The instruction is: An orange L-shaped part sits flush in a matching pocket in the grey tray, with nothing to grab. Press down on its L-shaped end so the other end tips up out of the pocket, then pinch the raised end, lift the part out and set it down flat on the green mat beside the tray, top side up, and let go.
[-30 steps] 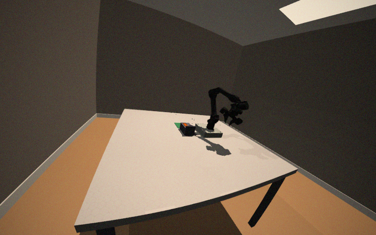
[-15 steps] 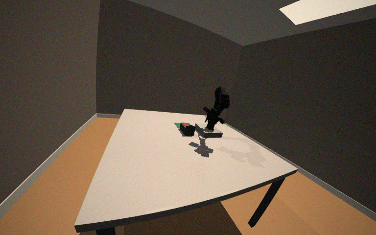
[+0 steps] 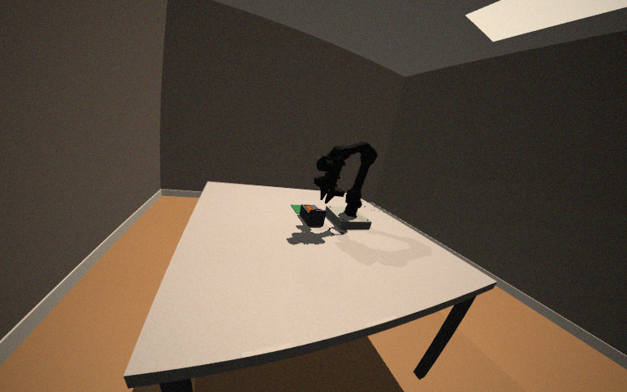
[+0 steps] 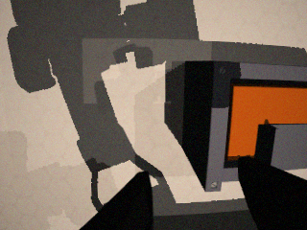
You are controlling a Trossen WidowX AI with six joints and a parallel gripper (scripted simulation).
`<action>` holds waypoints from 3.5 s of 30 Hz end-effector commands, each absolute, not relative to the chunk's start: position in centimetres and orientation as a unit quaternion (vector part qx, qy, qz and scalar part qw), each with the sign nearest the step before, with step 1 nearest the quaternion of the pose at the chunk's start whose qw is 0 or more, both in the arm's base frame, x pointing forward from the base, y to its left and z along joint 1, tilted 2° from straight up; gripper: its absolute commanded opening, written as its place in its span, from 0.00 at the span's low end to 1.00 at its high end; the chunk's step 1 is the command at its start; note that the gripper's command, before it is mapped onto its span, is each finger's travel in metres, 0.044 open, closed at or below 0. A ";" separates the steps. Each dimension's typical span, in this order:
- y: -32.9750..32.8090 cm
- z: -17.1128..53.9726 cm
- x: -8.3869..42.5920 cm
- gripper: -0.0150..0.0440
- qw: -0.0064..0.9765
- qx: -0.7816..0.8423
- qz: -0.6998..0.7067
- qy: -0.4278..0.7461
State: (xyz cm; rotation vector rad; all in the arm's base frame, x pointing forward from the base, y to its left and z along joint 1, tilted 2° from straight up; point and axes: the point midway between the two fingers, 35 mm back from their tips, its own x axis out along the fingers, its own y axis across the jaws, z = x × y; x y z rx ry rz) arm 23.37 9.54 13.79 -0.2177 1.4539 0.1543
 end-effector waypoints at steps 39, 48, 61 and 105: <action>6.3 3.9 24.6 0.56 0.711 -0.009 0.042 0.702; 6.4 2.4 24.6 0.56 0.711 -0.009 0.042 0.702; 6.4 2.3 24.6 0.56 0.711 -0.009 0.042 0.702; 6.1 13.0 24.8 0.56 0.714 -0.007 0.042 0.698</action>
